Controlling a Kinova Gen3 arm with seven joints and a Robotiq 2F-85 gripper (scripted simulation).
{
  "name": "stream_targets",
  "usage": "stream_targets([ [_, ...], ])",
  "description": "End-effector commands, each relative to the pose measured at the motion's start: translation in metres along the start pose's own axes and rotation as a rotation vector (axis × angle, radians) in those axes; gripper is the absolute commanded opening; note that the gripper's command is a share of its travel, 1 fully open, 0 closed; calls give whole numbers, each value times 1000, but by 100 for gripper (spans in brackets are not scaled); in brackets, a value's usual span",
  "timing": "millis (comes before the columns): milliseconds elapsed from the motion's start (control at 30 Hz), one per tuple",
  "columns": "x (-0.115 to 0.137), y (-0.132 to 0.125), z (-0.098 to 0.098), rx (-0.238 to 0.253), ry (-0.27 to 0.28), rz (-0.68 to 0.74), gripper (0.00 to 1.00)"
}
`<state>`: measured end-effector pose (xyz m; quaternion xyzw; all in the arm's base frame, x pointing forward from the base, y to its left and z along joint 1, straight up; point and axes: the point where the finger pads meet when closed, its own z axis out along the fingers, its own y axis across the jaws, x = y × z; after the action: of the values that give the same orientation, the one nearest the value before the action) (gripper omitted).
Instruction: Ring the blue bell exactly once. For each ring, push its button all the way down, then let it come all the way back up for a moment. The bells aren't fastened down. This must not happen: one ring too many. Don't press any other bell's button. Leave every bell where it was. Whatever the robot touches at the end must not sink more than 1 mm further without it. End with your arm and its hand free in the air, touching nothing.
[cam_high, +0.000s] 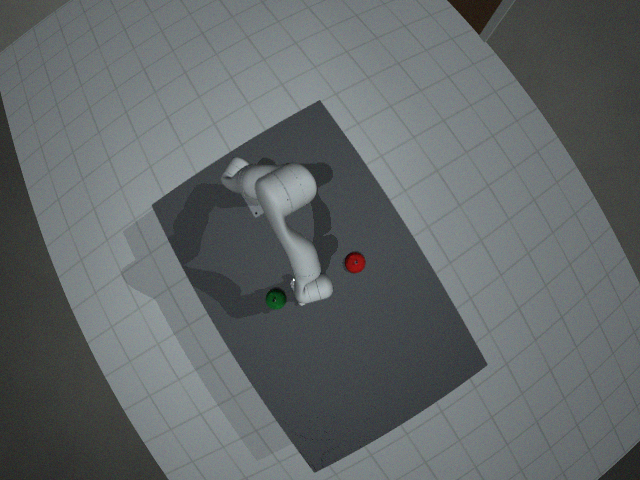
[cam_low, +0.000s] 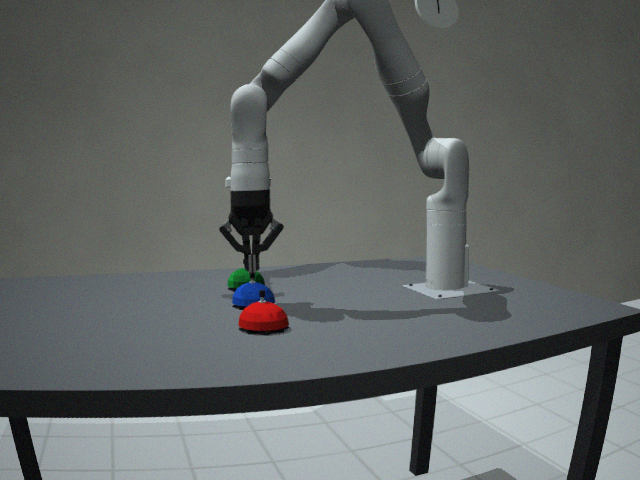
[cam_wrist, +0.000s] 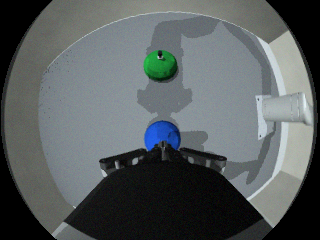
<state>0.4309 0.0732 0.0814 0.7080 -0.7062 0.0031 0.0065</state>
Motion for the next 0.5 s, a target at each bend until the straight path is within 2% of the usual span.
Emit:
stream_targets([
  [0, 0, 0, 2, 0, -1, 0, 0],
  [467, 0, 0, 5, 0, -1, 0, 0],
])
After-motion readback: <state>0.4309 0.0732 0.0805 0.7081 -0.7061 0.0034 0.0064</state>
